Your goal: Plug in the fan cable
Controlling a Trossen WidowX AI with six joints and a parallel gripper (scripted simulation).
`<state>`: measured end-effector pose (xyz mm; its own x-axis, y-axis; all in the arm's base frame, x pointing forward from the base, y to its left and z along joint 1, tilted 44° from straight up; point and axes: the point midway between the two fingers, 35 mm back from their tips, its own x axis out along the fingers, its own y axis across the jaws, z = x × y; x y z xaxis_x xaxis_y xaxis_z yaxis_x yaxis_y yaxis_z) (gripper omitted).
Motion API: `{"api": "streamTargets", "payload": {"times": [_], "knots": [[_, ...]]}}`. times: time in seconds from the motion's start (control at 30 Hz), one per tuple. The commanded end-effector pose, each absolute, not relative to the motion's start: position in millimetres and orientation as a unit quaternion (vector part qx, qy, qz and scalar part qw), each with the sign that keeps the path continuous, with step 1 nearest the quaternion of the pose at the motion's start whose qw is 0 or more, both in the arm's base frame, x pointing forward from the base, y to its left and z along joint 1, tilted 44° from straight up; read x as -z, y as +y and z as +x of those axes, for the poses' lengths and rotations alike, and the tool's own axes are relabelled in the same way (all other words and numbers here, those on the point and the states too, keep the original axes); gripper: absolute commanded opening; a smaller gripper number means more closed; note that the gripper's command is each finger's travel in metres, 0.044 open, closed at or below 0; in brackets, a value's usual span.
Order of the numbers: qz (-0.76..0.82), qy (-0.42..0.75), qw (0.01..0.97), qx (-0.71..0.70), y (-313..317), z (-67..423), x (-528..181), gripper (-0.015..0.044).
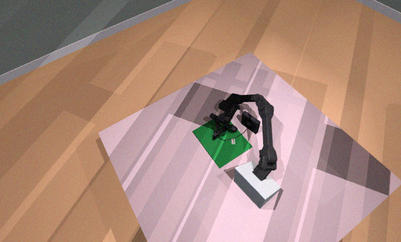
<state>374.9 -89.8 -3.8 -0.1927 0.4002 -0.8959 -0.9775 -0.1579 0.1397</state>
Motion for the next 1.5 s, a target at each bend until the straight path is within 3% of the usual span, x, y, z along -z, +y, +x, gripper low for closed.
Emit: {"api": "streamTargets", "payload": {"times": [0.0,0.03,0.23,1.03,1.4,1.47], "knots": [[-0.369,0.391,0.517,-0.666,-89.6,375.0,3.4,0.0],[-0.369,0.391,0.517,-0.666,-89.6,375.0,3.4,0.0],[-0.369,0.391,0.517,-0.666,-89.8,374.9,3.8,0.014],[-0.369,0.391,0.517,-0.666,-89.8,374.9,3.8,0.014],[-0.405,0.465,0.443,-0.651,-69.5,369.2,3.7,0.0429],[-0.414,0.479,0.428,-0.645,-65.7,368.2,3.1,0.044]]}}
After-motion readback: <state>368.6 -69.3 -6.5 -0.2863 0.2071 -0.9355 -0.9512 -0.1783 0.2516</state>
